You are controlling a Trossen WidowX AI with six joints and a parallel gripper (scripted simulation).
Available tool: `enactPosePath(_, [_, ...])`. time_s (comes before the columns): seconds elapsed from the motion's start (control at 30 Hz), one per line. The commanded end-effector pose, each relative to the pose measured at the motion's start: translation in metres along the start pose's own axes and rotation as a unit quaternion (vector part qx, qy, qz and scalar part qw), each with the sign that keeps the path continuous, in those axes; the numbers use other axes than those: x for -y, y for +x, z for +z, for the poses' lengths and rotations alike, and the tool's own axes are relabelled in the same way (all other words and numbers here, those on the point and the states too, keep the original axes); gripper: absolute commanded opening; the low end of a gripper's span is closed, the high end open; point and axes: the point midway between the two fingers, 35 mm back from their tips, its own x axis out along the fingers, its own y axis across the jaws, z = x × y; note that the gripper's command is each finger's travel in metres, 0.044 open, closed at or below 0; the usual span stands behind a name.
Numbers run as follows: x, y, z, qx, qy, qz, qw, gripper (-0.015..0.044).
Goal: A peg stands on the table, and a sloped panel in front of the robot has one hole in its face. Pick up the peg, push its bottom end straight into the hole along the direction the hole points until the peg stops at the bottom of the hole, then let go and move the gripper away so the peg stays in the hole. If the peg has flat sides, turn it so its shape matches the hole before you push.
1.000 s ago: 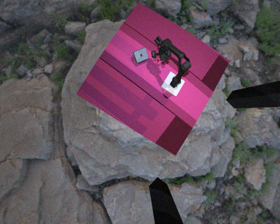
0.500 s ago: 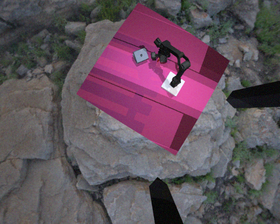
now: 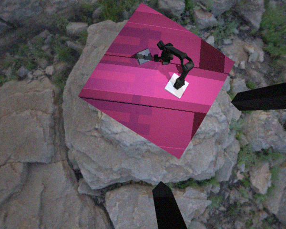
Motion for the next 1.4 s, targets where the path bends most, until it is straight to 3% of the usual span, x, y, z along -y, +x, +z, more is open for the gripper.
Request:
enactPosePath(0.0, [0.000,0.007,0.001,0.002,-0.002,-0.002,1.000,0.0440])
enactPosePath(0.13, [0.000,0.010,0.002,0.002,-0.002,-0.002,1.000,0.0440])
enactPosePath(0.63, [0.000,0.007,0.001,0.001,0.000,0.000,1.000,0.0046])
enactPosePath(0.87, [0.000,0.007,0.001,0.001,0.000,0.000,1.000,0.0000])
enactPosePath(1.37, [0.001,-0.029,-0.002,0.001,-0.001,-0.001,1.000,0.0000])
